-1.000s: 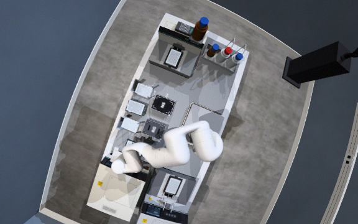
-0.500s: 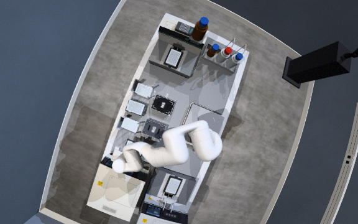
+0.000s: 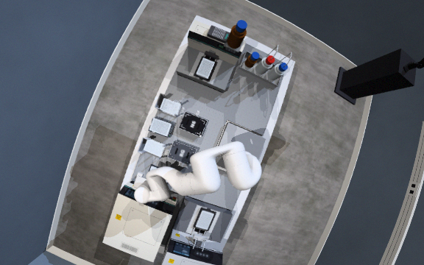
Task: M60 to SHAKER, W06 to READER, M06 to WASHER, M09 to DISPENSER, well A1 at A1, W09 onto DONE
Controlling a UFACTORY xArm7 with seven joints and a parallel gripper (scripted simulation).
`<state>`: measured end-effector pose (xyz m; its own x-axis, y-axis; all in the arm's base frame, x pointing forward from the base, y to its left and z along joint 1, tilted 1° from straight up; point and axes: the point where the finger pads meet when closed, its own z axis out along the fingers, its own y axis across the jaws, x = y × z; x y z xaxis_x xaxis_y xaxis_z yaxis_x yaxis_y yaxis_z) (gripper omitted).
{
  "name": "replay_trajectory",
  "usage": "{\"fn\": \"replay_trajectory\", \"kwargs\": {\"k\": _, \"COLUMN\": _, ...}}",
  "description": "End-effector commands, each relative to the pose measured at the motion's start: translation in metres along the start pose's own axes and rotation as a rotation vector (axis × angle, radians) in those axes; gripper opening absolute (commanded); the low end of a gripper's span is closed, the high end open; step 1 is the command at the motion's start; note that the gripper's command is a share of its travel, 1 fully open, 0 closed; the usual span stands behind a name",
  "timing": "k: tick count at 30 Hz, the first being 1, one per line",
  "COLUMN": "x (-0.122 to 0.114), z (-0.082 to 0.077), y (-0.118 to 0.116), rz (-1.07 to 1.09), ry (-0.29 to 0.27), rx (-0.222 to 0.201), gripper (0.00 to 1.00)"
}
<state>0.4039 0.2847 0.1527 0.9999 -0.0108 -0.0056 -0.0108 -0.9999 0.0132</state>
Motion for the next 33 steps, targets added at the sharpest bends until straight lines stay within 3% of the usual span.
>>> {"fn": "replay_trajectory", "kwargs": {"k": 1, "x": 0.001, "z": 0.002, "y": -0.001, "rz": 0.0, "ry": 0.004, "rx": 0.002, "gripper": 1.0}}
{"fn": "replay_trajectory", "kwargs": {"k": 14, "x": 0.001, "z": 0.019, "y": -0.001, "rz": 0.0, "ry": 0.004, "rx": 0.002, "gripper": 1.0}}
{"fn": "replay_trajectory", "kwargs": {"k": 33, "x": 0.001, "z": 0.019, "y": -0.001, "rz": 0.0, "ry": 0.004, "rx": 0.002, "gripper": 1.0}}
